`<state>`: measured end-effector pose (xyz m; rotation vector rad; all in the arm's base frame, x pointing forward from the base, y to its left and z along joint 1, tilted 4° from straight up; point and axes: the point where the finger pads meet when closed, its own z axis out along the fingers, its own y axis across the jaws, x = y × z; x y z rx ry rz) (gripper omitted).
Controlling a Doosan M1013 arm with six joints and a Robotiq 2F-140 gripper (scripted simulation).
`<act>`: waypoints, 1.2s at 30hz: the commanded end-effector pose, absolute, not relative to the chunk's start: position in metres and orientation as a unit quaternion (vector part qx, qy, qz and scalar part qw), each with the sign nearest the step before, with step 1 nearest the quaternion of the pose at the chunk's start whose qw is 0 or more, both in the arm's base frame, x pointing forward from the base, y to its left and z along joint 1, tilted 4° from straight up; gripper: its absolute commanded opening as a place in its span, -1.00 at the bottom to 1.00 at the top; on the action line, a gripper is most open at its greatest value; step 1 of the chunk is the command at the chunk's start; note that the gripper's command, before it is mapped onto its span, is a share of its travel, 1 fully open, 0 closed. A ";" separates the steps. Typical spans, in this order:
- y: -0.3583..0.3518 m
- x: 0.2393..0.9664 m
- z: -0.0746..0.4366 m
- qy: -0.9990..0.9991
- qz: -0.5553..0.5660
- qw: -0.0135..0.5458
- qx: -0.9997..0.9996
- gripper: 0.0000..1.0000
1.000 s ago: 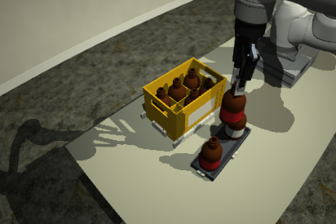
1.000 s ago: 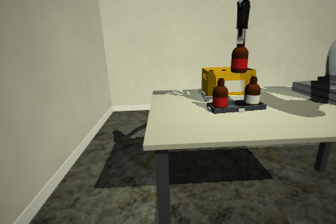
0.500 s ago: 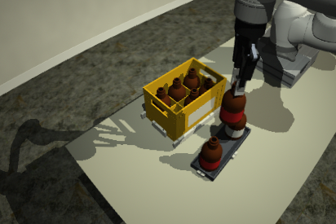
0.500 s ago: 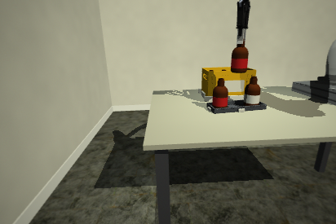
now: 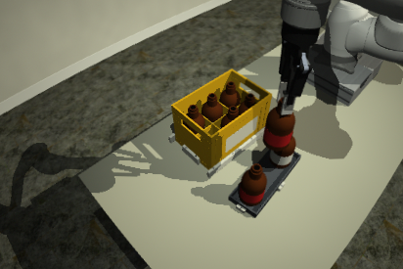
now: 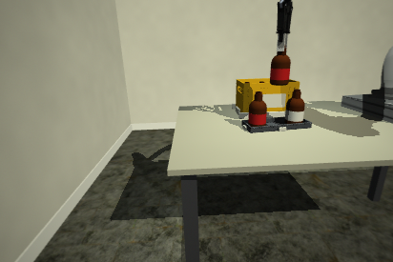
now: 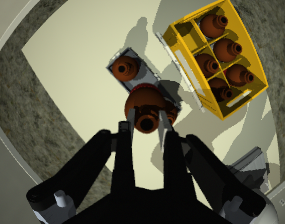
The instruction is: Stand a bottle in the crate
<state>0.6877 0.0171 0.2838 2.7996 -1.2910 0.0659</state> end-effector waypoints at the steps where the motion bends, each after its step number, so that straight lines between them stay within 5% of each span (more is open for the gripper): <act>1: 0.017 0.688 0.284 -0.418 0.021 0.029 0.908 -1.00; 36: 0.005 0.689 0.285 -0.418 0.021 0.029 0.908 -1.00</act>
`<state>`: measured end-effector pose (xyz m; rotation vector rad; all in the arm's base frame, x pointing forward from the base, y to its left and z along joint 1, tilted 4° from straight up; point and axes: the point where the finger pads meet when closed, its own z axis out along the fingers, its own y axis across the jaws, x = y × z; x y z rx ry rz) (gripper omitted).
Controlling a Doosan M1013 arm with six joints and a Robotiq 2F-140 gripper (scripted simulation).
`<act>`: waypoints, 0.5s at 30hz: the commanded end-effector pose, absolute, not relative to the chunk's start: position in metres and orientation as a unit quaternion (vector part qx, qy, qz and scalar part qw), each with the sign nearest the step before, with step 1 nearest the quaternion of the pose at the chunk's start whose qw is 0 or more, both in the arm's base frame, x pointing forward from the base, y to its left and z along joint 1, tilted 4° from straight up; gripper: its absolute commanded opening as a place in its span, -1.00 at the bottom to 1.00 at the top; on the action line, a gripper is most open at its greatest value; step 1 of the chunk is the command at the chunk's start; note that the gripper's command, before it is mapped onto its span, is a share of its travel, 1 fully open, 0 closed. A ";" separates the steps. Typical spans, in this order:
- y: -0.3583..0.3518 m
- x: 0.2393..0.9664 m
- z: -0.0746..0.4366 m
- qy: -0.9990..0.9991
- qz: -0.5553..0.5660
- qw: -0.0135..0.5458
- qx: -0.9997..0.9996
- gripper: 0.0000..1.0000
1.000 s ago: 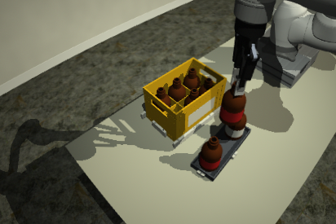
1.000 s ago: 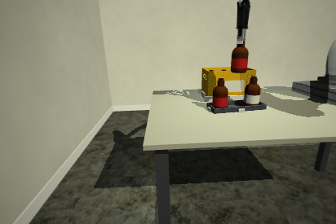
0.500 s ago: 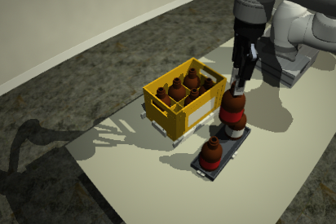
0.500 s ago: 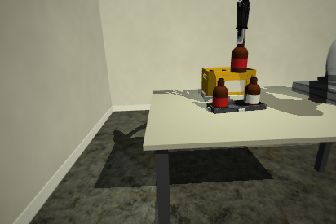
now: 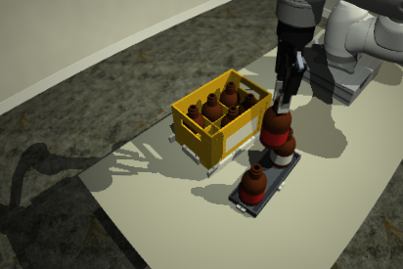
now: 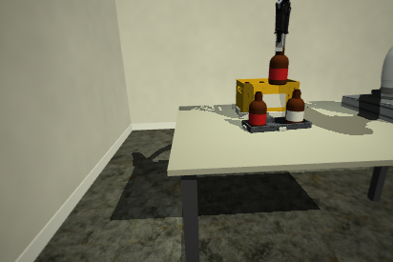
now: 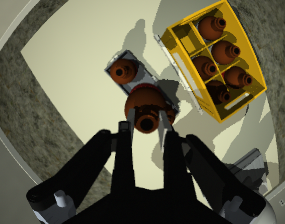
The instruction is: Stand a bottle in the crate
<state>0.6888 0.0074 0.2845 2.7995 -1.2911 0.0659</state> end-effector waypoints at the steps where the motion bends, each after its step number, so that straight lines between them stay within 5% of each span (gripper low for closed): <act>1: 0.004 0.689 0.285 -0.418 0.021 0.029 0.908 -1.00; 15: -0.012 0.691 0.286 -0.418 0.021 0.029 0.908 -1.00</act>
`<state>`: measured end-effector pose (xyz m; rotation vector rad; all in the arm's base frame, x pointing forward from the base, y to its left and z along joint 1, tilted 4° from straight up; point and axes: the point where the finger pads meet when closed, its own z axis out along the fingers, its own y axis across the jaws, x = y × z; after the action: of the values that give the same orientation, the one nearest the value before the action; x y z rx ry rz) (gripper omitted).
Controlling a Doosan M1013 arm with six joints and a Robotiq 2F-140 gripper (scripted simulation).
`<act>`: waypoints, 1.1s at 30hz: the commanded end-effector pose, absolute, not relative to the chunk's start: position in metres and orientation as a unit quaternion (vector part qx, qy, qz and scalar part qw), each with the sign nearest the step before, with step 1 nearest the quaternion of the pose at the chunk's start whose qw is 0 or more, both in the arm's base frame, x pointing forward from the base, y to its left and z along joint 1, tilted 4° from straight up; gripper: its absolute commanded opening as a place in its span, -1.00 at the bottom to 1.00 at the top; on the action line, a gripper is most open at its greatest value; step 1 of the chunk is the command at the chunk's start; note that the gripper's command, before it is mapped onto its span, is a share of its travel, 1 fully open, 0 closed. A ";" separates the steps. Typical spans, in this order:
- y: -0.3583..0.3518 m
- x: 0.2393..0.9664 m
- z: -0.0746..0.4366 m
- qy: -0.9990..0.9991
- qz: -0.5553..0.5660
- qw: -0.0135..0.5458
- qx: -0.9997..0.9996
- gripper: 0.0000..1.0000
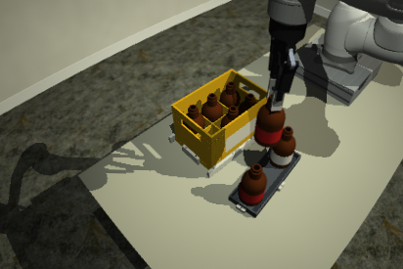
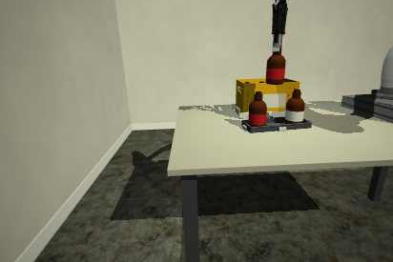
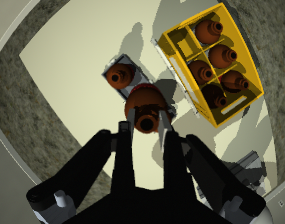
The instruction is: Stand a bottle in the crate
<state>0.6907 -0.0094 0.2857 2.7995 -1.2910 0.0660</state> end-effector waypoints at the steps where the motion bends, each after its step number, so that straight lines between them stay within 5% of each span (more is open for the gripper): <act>1: -0.014 0.691 0.286 -0.418 0.021 0.029 0.908 -1.00; 33: -0.075 0.698 0.291 -0.418 0.021 0.029 0.908 -1.00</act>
<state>0.6976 -0.0709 0.2902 2.7995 -1.2910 0.0660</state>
